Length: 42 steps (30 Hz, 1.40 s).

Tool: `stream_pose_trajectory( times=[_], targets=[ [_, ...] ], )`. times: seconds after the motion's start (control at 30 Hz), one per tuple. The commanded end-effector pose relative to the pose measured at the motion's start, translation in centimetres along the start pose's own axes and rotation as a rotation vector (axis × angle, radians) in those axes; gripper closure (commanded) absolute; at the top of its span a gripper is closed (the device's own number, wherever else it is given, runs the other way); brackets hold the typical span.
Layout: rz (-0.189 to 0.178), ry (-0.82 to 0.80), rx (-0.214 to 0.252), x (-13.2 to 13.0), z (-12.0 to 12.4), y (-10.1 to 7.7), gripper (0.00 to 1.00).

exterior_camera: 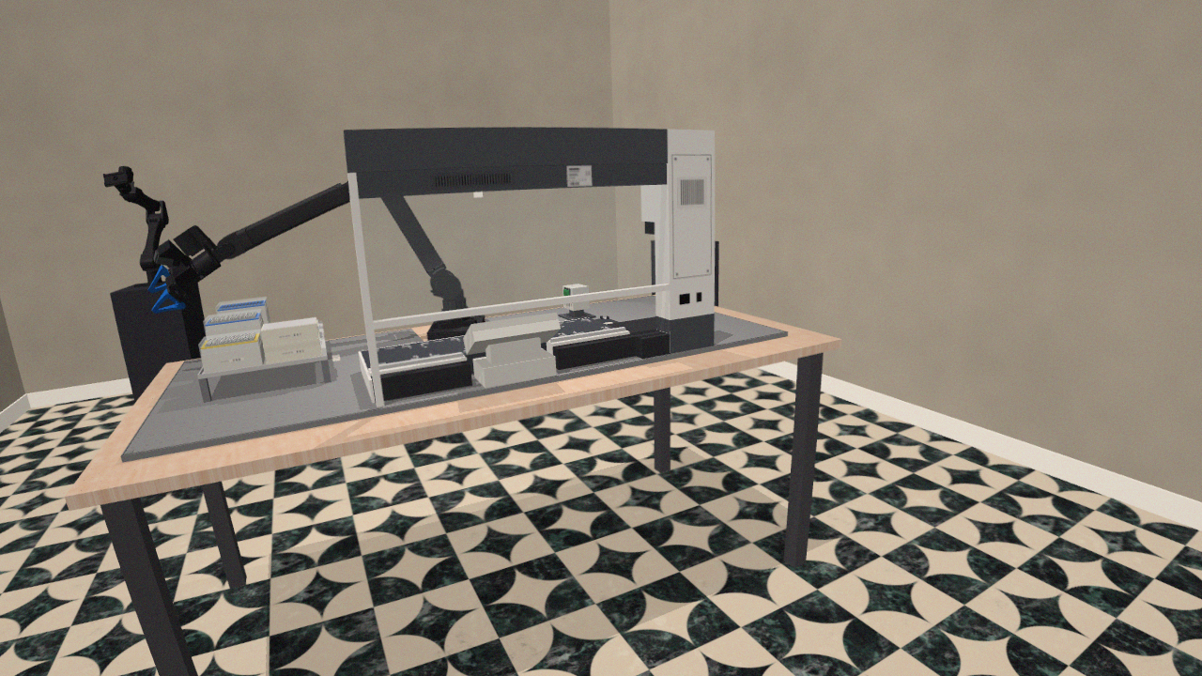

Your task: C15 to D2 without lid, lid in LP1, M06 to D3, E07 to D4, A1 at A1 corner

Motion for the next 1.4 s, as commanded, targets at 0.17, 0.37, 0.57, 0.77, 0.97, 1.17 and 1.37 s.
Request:
stream_pose_trajectory(
  times=[0.17,0.37,0.57,0.77,0.97,1.17,1.37],
  targets=[
    [0.008,0.001,-0.014,-0.5,-0.8,-0.4,0.0],
    [0.008,0.001,-0.014,-0.5,-0.8,-0.4,0.0],
    [0.006,-0.019,-0.034,-1.4,-2.5,-2.5,0.0],
    [-0.071,-0.098,0.008,-0.6,-1.7,-5.0,0.0],
    [-0.154,-0.181,0.048,0.6,-1.1,-7.4,0.0],
    [-0.213,-0.239,0.072,1.8,-0.9,-9.1,0.0],
    [-0.296,-0.322,0.112,3.0,-0.4,-11.5,0.0]
  ],
)
Point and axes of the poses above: the point where the finger pads meet when closed, its own y axis out along the fingers, its own x axis across the jaws, z = x × y, the point moved 5 cm from there along -y, back along the fingers
